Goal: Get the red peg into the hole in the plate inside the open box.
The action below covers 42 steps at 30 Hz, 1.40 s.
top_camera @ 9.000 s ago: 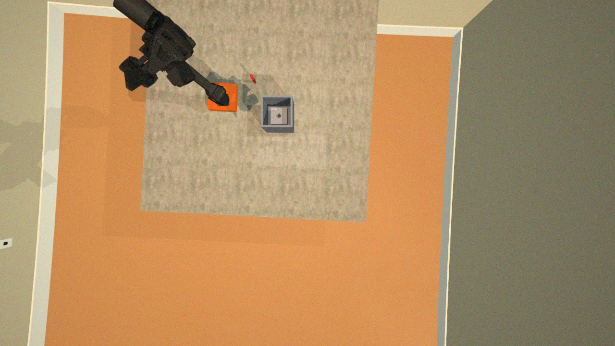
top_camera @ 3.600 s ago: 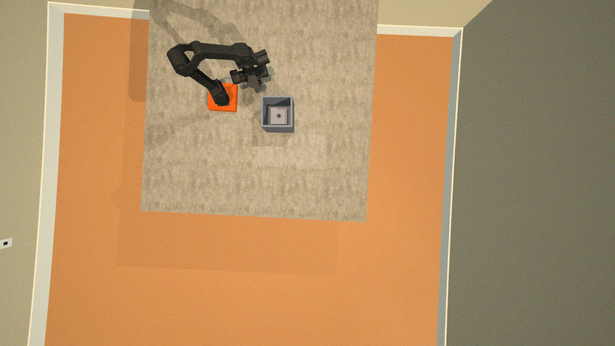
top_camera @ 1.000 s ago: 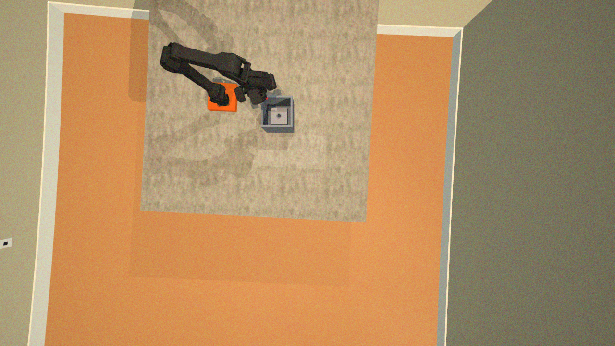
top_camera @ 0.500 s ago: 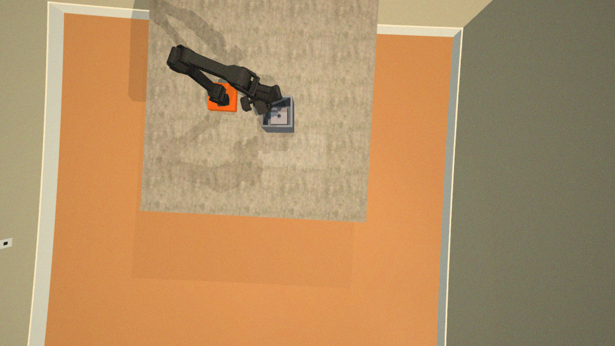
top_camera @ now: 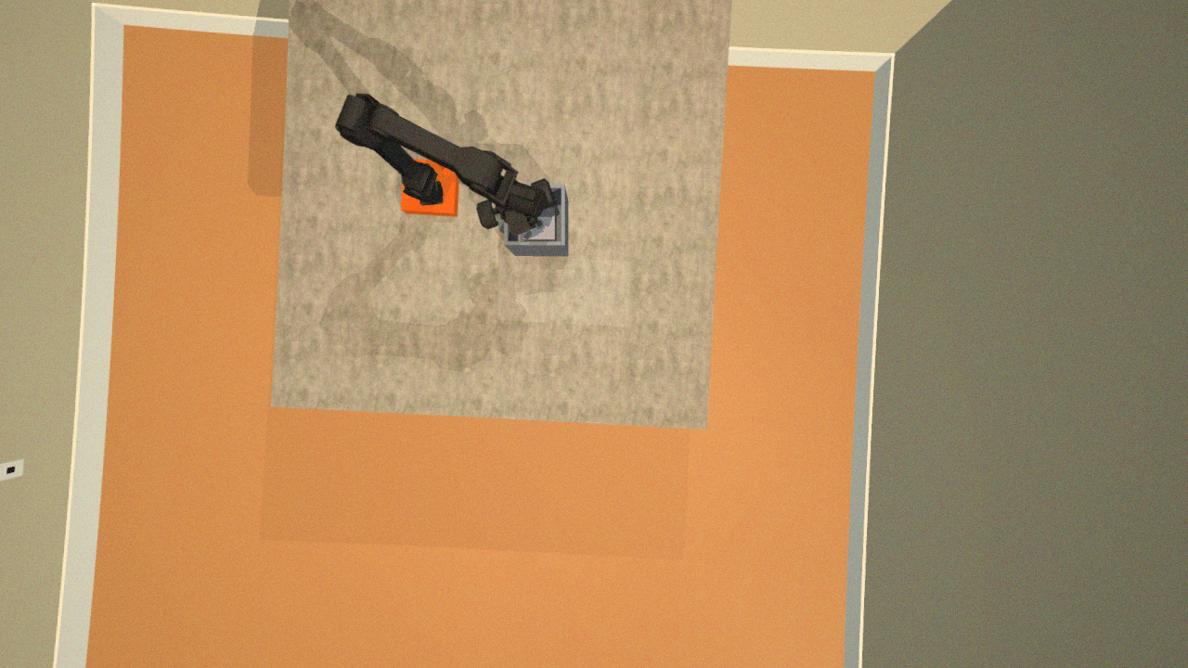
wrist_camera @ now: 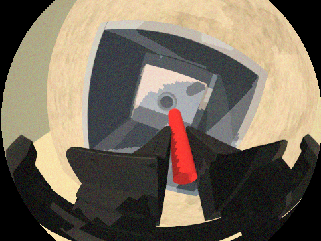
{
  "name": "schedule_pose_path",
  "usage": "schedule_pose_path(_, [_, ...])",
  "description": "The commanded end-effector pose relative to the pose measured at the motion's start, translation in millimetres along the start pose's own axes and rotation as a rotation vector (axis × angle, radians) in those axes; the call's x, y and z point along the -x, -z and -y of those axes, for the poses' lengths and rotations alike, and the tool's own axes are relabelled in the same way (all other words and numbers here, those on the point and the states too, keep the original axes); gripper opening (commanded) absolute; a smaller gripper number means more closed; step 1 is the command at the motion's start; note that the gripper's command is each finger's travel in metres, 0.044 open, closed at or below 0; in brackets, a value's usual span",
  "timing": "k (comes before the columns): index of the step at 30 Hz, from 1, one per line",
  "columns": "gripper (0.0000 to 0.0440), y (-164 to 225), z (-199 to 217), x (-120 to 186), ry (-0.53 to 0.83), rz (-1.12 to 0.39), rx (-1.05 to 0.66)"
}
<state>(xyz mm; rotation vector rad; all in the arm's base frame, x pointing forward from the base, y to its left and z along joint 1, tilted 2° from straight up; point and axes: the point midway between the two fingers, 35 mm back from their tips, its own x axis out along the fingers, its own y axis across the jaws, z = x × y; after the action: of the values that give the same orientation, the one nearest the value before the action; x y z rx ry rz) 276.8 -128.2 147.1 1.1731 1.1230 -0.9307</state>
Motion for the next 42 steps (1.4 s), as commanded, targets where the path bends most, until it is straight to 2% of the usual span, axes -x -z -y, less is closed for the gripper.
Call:
schedule_pose_path(1, [0.0000,-1.5,-2.0,-8.9,-0.004,-0.012,0.012])
schedule_pose_path(21, [0.0001,-4.5,-8.5,-60.9,0.009,-0.053,0.109])
schedule_pose_path(22, [0.0007,-4.7,-8.7,-62.5,0.012,-0.052,0.114])
schedule_pose_path(26, [0.0107,-3.3,-7.2,-68.3,0.026,-0.067,0.128])
schedule_pose_path(28, [0.0138,-2.5,-6.7,-69.6,0.034,-0.076,0.131])
schedule_pose_path(42, [0.0150,-17.2,-15.7,-51.3,-0.033,-0.115,0.113])
